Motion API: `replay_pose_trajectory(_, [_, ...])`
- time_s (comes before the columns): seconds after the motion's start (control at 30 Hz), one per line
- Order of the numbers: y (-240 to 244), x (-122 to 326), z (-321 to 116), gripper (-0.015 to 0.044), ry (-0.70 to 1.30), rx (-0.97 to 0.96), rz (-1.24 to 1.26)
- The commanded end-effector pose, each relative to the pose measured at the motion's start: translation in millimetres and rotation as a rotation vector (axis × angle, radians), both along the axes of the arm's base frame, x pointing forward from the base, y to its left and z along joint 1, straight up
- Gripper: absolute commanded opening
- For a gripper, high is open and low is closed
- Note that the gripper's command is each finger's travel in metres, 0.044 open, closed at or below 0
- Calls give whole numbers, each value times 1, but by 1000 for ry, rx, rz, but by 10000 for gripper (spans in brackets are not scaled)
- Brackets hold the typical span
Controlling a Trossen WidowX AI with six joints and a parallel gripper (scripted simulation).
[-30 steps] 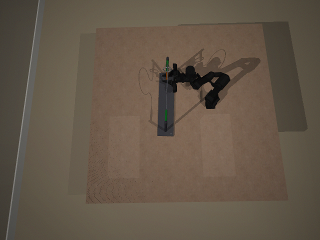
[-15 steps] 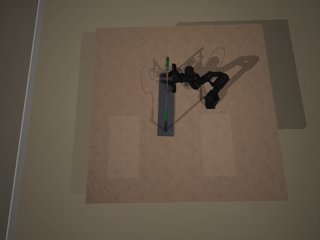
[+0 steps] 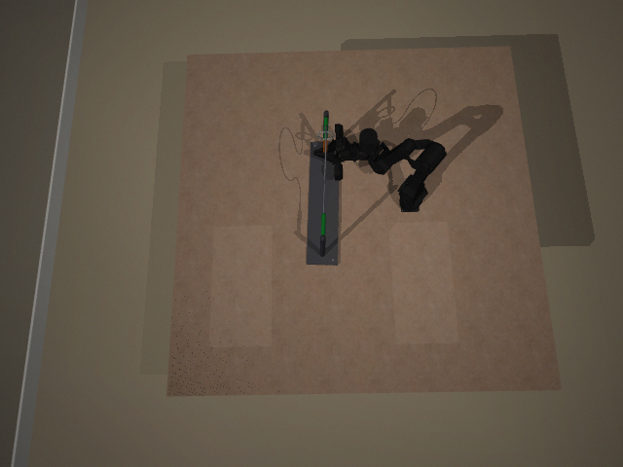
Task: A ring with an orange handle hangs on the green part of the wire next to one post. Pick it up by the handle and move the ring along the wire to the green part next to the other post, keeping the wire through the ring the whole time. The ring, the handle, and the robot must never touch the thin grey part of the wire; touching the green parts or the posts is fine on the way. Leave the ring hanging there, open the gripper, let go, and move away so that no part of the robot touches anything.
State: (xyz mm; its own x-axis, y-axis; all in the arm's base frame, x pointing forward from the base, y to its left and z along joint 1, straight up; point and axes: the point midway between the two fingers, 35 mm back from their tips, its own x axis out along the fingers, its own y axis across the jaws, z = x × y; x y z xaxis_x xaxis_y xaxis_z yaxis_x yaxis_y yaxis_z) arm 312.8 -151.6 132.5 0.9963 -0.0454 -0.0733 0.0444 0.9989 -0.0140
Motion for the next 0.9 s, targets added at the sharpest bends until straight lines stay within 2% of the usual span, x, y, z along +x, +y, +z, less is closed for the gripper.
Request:
replay_pose_trajectory(0.0, [0,0,0,-116,0,-1,0])
replay_pose_trajectory(0.07, [0,0,0,-150,0,-1,0])
replay_pose_trajectory(0.87, [-4,0,16,-150,0,-1,-1])
